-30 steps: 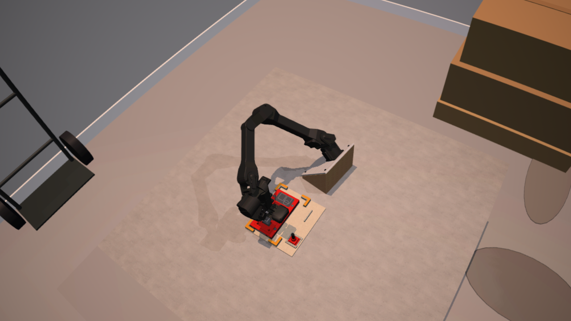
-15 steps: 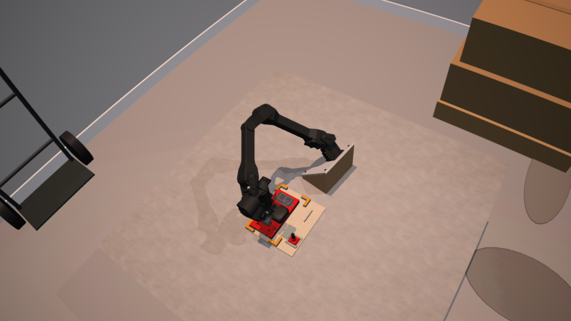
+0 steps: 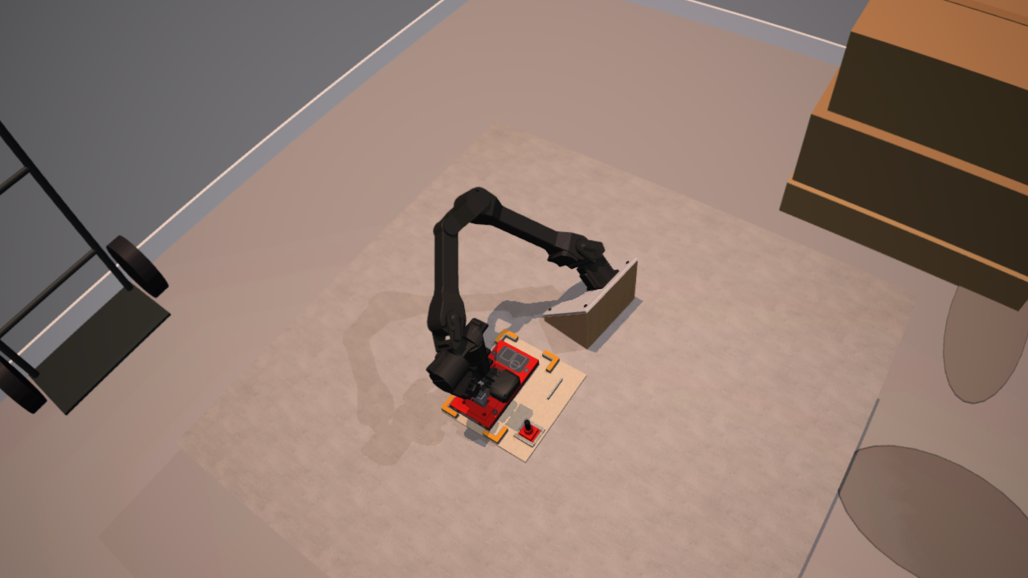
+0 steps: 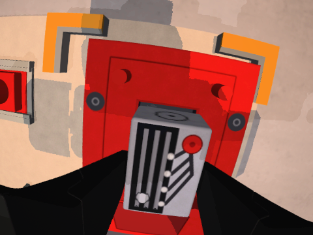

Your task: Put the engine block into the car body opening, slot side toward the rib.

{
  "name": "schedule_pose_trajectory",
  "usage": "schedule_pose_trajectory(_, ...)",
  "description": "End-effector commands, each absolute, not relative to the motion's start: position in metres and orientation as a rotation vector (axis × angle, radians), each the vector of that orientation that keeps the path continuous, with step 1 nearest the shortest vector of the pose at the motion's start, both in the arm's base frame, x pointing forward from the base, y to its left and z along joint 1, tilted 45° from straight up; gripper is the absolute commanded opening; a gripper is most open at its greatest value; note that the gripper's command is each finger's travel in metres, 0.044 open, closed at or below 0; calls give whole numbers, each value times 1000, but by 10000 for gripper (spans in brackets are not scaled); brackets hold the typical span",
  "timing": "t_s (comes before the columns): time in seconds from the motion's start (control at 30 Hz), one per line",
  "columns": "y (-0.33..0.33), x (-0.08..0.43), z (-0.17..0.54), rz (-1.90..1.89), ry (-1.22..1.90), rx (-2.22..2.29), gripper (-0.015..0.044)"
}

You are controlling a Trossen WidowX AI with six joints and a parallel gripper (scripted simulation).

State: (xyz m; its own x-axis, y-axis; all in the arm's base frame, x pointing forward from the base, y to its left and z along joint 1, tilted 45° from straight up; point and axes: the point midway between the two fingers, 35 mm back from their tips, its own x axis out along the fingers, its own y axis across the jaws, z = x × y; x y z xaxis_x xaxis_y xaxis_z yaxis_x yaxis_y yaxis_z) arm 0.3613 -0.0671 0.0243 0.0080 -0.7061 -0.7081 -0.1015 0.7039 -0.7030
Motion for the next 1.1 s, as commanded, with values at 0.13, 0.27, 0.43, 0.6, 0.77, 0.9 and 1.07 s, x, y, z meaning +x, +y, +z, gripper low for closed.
schedule_pose_trajectory(0.13, -68, 361, 23, -537, 1514, -700, 158)
schedule_pose_trajectory(0.27, -69, 361, 23, -537, 1514, -700, 158)
schedule_pose_trajectory(0.43, -69, 361, 22, -537, 1514, -700, 158)
schedule_pose_trajectory(0.6, -69, 361, 22, -537, 1514, -700, 158)
schedule_pose_trajectory(0.77, -70, 361, 22, -538, 1514, -700, 158)
schedule_pose_trajectory(0.9, -70, 361, 21, -538, 1514, -700, 158)
schedule_pose_trajectory(1.07, -71, 361, 21, -537, 1514, -700, 158)
